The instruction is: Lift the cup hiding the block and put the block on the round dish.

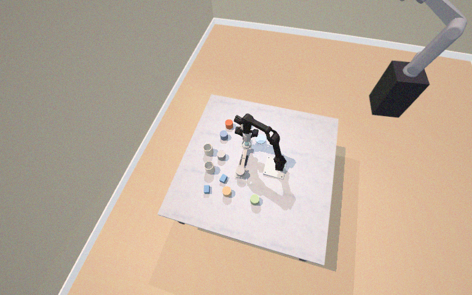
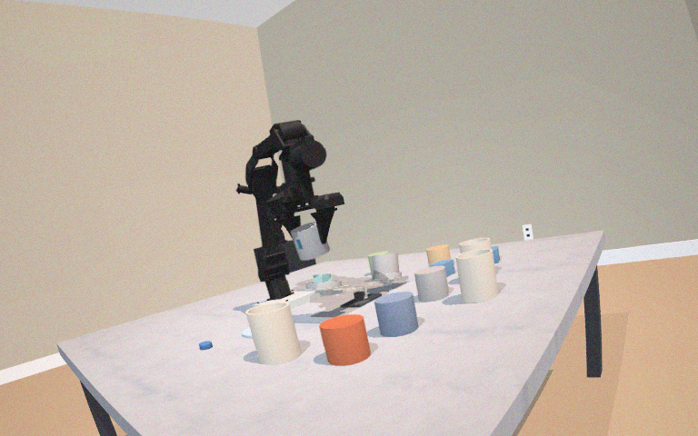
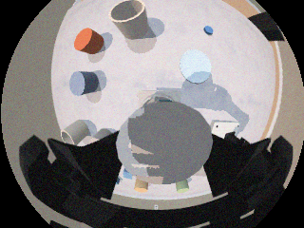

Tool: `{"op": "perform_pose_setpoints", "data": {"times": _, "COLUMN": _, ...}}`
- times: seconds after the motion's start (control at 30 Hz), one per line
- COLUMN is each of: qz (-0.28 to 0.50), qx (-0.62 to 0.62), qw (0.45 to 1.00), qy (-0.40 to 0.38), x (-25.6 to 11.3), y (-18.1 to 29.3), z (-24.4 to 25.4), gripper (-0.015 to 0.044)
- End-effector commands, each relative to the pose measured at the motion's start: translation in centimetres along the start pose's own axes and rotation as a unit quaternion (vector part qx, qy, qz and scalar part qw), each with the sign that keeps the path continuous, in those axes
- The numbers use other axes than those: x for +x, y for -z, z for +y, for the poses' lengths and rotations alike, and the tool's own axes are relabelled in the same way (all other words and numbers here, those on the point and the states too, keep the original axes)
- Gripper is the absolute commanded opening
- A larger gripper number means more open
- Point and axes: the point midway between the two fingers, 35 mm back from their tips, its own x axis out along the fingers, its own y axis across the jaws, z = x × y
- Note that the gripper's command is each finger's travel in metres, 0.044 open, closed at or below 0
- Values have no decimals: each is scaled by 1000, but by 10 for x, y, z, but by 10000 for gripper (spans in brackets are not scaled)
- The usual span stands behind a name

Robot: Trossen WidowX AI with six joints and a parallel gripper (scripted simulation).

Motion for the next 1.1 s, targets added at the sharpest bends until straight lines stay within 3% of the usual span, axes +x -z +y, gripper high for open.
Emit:
{"op": "perform_pose_setpoints", "data": {"times": 0.0, "qz": 0, "qx": 0, "qw": 1000, "qy": 0, "x": 0, "y": 0, "z": 0, "gripper": 0}}
{"op": "perform_pose_setpoints", "data": {"times": 0.57, "qz": 0, "qx": 0, "qw": 1000, "qy": 0, "x": 0, "y": -1, "z": 0, "gripper": 0}}
{"op": "perform_pose_setpoints", "data": {"times": 1.07, "qz": -2, "qx": 1, "qw": 1000, "qy": -1, "x": 17, "y": -45, "z": -32, "gripper": 0}}
